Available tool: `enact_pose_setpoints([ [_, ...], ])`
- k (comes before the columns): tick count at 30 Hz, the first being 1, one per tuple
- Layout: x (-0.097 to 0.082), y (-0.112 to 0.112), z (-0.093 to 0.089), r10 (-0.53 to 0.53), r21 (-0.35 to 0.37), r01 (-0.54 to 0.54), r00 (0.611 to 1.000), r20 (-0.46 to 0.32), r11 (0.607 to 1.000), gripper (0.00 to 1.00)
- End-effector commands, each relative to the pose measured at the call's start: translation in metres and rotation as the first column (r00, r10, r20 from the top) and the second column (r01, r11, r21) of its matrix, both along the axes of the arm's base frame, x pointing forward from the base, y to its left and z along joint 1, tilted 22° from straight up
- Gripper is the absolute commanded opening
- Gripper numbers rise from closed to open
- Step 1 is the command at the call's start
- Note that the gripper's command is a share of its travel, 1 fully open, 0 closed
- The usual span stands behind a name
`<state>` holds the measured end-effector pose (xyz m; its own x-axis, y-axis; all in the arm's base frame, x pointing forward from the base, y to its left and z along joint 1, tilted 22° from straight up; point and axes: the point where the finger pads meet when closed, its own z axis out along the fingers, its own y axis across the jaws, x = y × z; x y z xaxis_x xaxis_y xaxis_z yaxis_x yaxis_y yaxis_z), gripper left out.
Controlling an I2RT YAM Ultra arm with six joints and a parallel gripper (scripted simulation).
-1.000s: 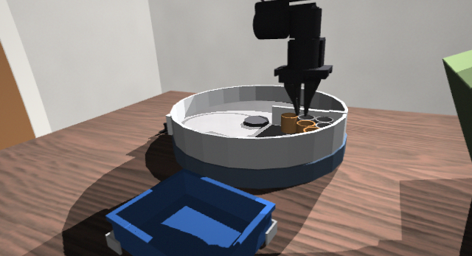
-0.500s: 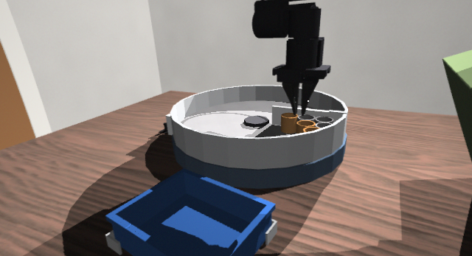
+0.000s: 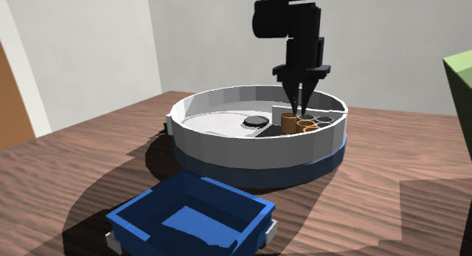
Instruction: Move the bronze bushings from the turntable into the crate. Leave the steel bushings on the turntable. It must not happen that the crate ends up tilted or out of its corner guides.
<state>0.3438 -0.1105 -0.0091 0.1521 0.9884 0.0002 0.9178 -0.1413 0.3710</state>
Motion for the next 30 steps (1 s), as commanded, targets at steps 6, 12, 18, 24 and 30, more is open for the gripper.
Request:
enact_pose_setpoints([
  [6, 0.0138, -0.0047, 0.0179, -0.005, -0.038, 0.007, 0.999, 0.048, 0.999, 0.15],
  [12, 0.0081, -0.0039, 0.0134, -0.010, -0.034, 0.011, 0.999, 0.037, 0.999, 0.15],
  [18, 0.0079, -0.0038, 0.0134, -0.009, -0.034, 0.010, 0.999, 0.036, 0.999, 0.15],
  [24, 0.0079, -0.0038, 0.0134, -0.009, -0.034, 0.010, 0.999, 0.036, 0.999, 0.15],
  [30, 0.0079, -0.0038, 0.0134, -0.009, -0.034, 0.010, 0.999, 0.036, 0.999, 0.15],
])
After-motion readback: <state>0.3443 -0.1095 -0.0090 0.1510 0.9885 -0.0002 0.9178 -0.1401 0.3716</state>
